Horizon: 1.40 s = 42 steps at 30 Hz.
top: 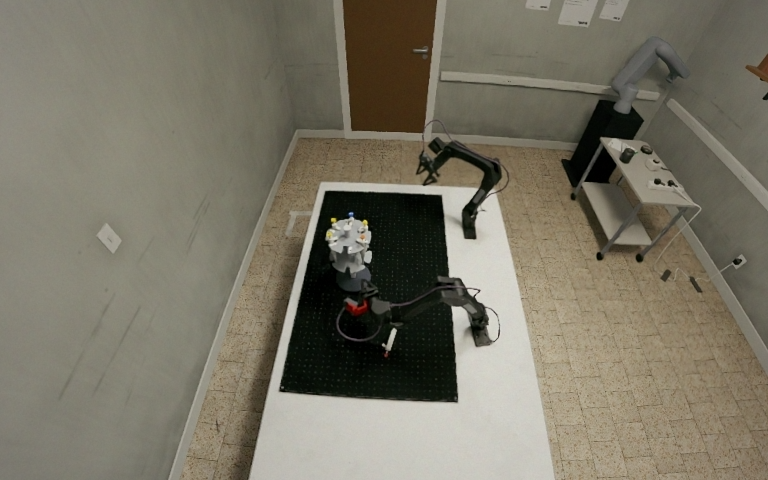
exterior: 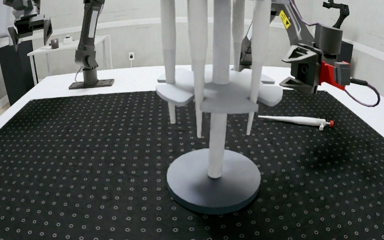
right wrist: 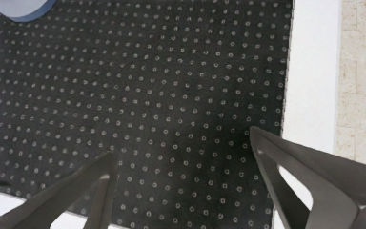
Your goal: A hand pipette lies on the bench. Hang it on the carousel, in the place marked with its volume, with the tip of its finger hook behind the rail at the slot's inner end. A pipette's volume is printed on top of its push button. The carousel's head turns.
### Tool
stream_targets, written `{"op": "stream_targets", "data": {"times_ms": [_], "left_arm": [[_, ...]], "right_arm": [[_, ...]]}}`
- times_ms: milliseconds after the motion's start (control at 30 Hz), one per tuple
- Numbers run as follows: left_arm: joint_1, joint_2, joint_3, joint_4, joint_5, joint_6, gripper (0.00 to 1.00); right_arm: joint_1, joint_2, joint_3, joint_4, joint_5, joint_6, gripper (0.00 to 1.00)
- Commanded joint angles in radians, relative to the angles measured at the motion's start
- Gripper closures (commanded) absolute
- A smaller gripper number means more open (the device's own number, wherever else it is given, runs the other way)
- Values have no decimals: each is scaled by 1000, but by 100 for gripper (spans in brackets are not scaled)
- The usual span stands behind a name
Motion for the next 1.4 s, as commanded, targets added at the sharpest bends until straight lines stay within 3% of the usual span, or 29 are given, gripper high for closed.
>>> {"op": "stream_targets", "data": {"times_ms": [0, 1367], "left_arm": [[2, -37, 37, 8, -2, 8, 51], [3, -44, 36, 6, -1, 9, 51]], "right_arm": [[-9, 6, 20, 8, -16, -6, 0], [-9, 6, 20, 8, -16, -6, 0]]}}
